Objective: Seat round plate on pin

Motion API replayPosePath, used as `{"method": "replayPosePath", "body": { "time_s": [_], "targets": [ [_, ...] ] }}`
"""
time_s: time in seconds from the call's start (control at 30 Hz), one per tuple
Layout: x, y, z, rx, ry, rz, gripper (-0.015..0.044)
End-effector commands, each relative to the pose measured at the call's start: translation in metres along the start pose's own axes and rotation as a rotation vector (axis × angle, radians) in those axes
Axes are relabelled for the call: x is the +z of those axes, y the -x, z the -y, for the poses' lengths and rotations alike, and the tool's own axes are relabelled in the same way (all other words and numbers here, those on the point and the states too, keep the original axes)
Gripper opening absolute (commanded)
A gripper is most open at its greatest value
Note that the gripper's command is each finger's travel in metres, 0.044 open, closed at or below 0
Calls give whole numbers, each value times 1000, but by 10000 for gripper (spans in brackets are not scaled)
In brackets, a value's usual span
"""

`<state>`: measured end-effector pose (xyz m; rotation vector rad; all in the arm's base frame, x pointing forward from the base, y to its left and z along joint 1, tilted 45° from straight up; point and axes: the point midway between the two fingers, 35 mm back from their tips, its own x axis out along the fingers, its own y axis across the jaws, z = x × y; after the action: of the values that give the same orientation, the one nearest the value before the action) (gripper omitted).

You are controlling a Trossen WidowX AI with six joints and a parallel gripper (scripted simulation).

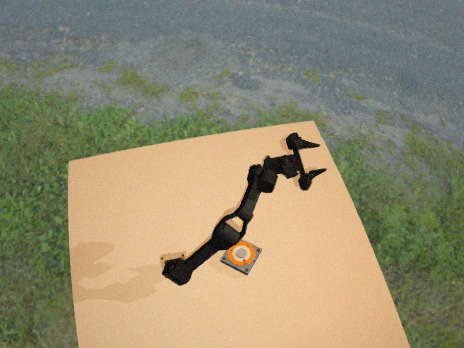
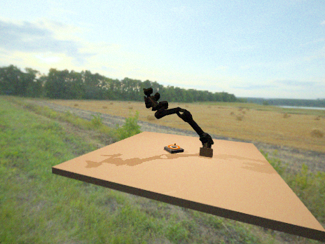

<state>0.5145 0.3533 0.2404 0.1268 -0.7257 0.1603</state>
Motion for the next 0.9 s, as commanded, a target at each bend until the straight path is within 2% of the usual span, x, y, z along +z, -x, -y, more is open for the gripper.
{"method": "replayPosePath", "body": {
  "time_s": [0.0, 0.13, 0.23, 0.3, 0.47, 0.87],
  "targets": [
    [-2, -1, 0, 2, 2, -14, 374],
    [-41, -7, 6, 27, 34, -296, 269],
    [-72, 4, 22, 21, 70, -551, 190],
    [-78, 9, 26, 16, 79, -604, 137],
    [-103, 52, 63, -44, 148, -957, 6],
    [-97, 121, 115, -168, 223, -1318, 0]
  ]
}}
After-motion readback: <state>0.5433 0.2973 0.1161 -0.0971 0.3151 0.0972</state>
